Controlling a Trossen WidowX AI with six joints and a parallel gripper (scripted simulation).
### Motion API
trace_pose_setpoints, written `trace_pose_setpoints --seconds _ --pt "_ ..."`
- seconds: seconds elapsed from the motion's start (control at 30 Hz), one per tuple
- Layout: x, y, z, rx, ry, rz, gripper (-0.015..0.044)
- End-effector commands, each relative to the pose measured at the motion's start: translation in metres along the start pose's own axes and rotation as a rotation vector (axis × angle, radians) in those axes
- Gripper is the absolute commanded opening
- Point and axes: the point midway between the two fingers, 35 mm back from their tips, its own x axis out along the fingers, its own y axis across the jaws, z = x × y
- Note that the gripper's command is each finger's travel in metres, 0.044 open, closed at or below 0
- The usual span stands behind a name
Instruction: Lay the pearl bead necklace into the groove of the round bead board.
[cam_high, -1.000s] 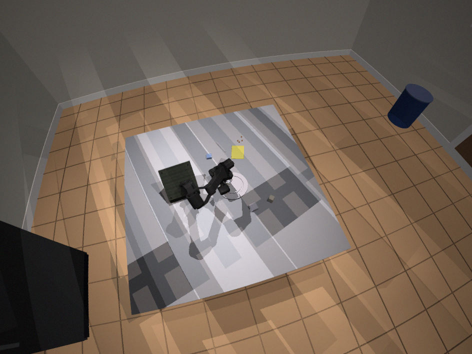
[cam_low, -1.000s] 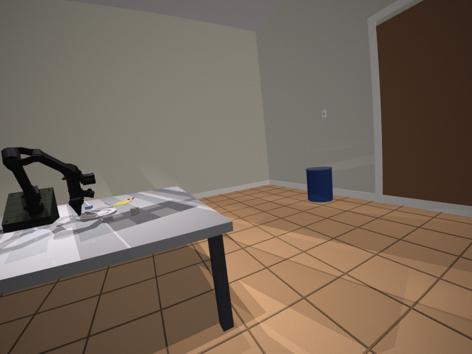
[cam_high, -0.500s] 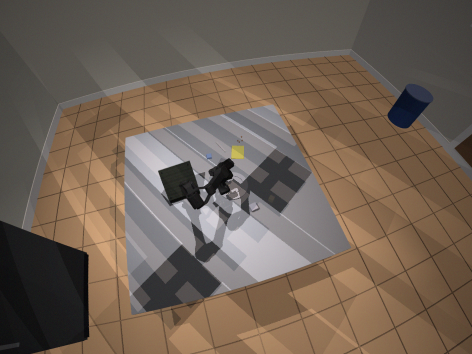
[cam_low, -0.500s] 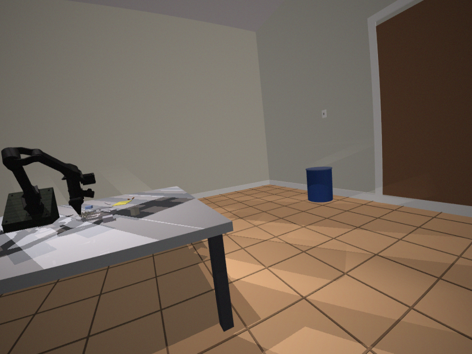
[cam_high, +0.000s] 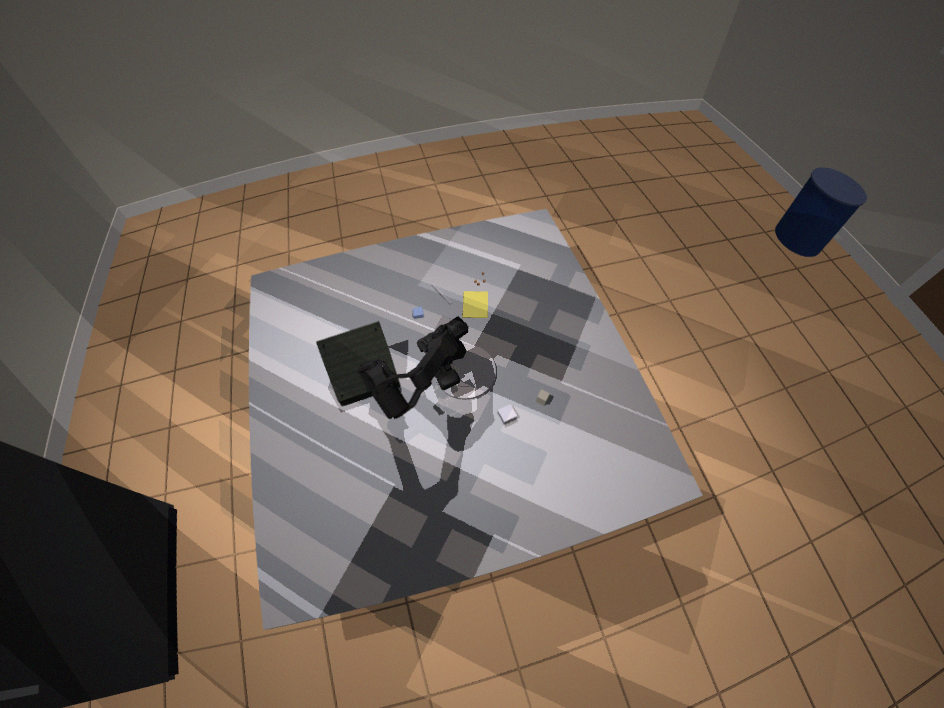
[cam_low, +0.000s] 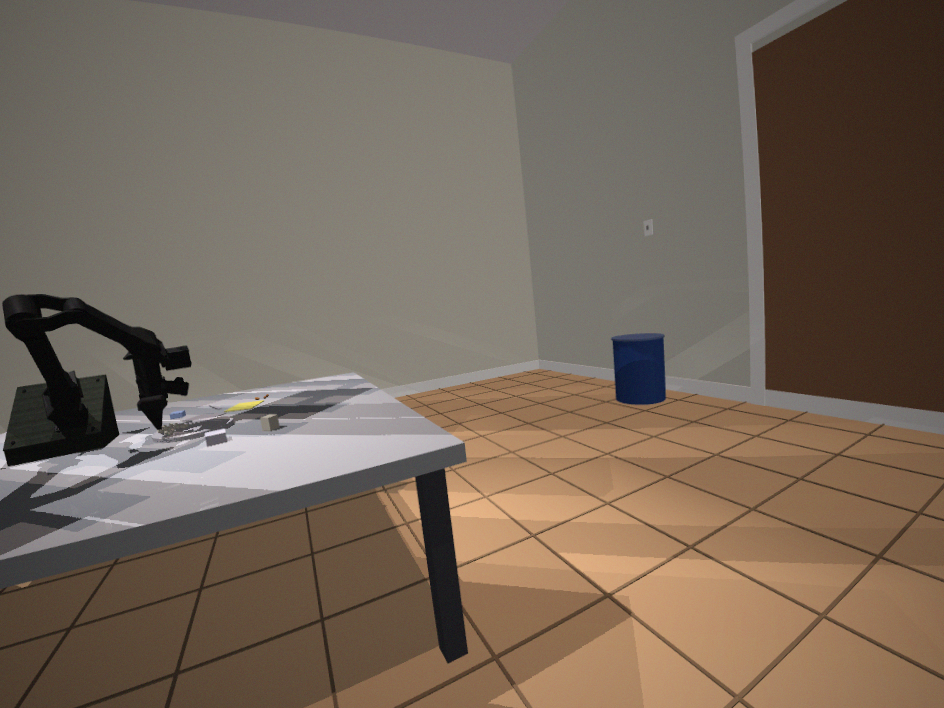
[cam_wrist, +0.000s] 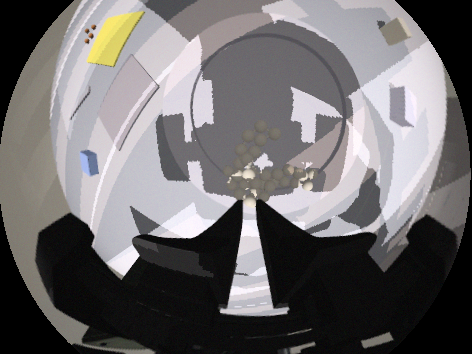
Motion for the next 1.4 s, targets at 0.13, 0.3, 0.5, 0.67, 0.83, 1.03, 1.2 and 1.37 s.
trace_pose_setpoints --seconds 0.13,0.3,0.5,0.67,0.83,1.03,1.2,1.37 --pt "0.0 0.0 0.001 0.003 -0.002 0.001 0.0" --pt "0.0 0.0 0.001 0.003 -0.002 0.001 0.0" --pt "0.0 0.0 0.001 0.003 -0.002 0.001 0.0" --pt "-0.006 0.0 0.0 -0.005 -0.002 -0.005 0.0" --pt "-0.006 -0.002 0.005 -0.005 -0.002 -0.005 0.0" --pt "-0.007 -0.011 0.022 -0.004 -0.003 -0.005 0.0" --pt "-0.007 -0.019 0.036 -0.004 -0.003 -0.006 0.0" --pt "-0.006 -0.022 0.04 -0.004 -0.003 -0.006 0.0"
